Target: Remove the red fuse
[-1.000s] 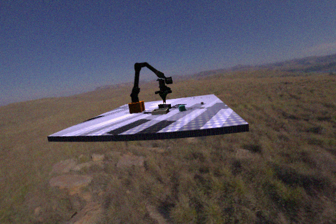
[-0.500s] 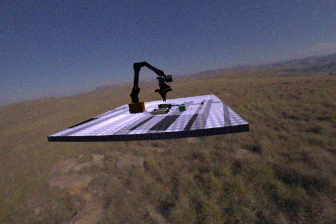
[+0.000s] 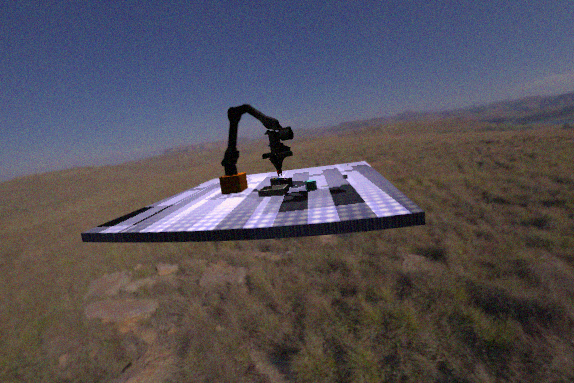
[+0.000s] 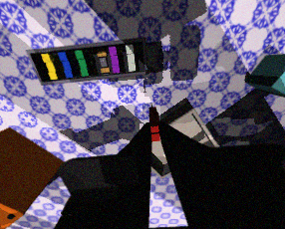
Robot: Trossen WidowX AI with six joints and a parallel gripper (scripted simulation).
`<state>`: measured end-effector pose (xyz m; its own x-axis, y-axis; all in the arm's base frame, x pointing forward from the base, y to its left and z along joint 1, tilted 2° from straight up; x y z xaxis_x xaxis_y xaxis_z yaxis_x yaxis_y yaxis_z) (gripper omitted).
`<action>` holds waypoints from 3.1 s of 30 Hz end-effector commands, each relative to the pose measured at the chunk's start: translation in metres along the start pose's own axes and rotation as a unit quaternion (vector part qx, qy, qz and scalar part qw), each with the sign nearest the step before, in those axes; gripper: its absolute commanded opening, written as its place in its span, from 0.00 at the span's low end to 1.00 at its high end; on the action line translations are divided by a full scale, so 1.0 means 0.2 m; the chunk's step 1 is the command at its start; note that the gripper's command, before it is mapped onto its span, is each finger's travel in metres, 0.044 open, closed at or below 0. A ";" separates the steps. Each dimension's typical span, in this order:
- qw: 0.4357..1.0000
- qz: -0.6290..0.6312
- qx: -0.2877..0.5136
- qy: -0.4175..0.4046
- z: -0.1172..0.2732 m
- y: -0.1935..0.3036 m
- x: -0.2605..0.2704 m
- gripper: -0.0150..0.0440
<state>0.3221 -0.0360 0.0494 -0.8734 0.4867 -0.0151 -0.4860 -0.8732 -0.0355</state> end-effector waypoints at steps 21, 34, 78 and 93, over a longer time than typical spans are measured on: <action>1.000 0.000 0.009 -0.003 -0.03 0.46 -0.21 0.25; 1.000 0.000 0.009 -0.003 -0.14 0.46 -0.21 0.25; 1.000 -0.001 0.007 -0.001 -0.01 0.46 -0.22 0.81; 1.000 -0.001 0.007 -0.001 -0.01 0.46 -0.22 0.81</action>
<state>0.3155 -0.1370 0.0448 -0.8721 0.4891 -0.0129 -0.4888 -0.8721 -0.0215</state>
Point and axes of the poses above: the point midway between the two fingers, 35 mm back from their tips, its own z axis back along the fingers, its own x axis across the jaws, y = z × x, the point moved 1 cm from there along z, back along the fingers, and after that the axes turned 1 degree about -z, right-handed, at the moved point
